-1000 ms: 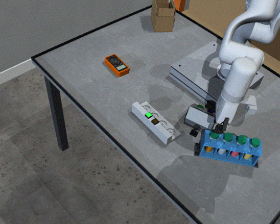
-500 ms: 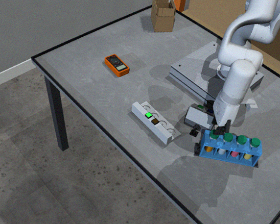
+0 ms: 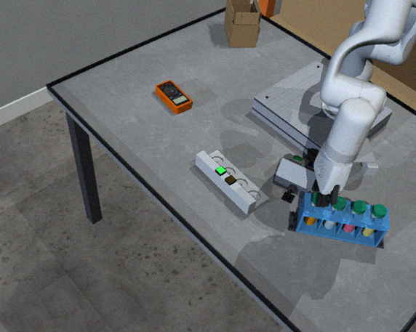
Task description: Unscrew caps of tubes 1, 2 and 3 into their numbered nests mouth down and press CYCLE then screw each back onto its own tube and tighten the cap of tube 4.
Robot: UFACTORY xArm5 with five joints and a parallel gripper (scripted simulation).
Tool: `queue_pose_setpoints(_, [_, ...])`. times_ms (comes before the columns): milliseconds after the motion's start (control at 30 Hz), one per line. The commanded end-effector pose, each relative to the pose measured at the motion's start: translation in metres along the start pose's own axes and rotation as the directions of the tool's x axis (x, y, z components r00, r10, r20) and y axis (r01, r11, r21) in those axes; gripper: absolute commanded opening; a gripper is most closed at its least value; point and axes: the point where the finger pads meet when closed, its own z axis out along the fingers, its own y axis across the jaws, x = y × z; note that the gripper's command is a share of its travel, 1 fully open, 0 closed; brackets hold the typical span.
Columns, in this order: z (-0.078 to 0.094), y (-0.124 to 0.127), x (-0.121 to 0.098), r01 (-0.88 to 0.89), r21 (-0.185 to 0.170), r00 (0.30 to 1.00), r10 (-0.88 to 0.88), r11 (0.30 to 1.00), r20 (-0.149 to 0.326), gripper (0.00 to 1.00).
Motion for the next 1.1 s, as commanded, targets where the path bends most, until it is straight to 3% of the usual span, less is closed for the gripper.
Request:
queue_pose_setpoints(0, [0.0000, 0.0012, -0.0005, 0.000, -0.009, 1.000, 0.000, 1.000, -0.012, 0.46])
queue_pose_setpoints(933, [0.0095, 0.0012, -0.0004, 0.000, -0.009, 1.000, 0.000, 1.000, -0.012, 0.46])
queue_pose_setpoints(967, [0.0095, 0.0012, -0.0004, 0.000, -0.009, 1.000, 0.000, 1.000, -0.012, 0.00])
queue_pose_setpoints(1067, [0.0095, 0.0012, -0.0004, 0.000, -0.009, 1.000, 0.000, 1.000, -0.012, 0.00])
